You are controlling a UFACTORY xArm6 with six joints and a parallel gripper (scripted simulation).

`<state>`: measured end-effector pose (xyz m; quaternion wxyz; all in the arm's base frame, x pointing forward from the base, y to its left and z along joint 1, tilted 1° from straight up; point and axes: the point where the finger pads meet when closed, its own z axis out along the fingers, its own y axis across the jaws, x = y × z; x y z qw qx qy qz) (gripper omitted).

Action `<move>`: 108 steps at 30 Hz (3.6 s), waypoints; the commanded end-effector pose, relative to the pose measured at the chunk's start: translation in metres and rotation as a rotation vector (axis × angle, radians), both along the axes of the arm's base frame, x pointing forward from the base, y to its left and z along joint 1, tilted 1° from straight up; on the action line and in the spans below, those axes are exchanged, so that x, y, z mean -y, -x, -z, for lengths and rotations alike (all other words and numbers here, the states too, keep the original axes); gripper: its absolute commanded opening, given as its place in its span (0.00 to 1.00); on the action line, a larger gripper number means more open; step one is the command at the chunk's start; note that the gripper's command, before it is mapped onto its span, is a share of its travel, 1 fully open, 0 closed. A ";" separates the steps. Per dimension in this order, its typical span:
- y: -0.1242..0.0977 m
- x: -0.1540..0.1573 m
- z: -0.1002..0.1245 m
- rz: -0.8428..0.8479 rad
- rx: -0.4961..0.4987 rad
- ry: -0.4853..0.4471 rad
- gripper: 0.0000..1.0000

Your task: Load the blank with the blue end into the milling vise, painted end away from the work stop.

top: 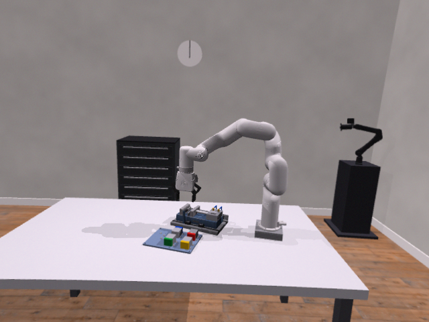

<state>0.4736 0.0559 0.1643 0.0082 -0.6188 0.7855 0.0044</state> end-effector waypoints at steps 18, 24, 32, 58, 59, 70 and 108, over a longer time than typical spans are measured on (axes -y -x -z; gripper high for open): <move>-0.001 0.000 -0.011 0.000 0.005 -0.001 1.00; -0.001 0.000 -0.014 0.000 0.005 -0.001 1.00; -0.001 0.000 -0.014 0.000 0.005 -0.001 1.00; -0.010 -0.059 -0.018 0.000 0.005 -0.001 1.00; -0.010 -0.059 -0.018 0.000 0.005 -0.001 1.00; -0.013 -0.078 -0.019 0.000 0.005 -0.001 1.00; -0.015 -0.085 -0.019 0.000 0.005 -0.001 1.00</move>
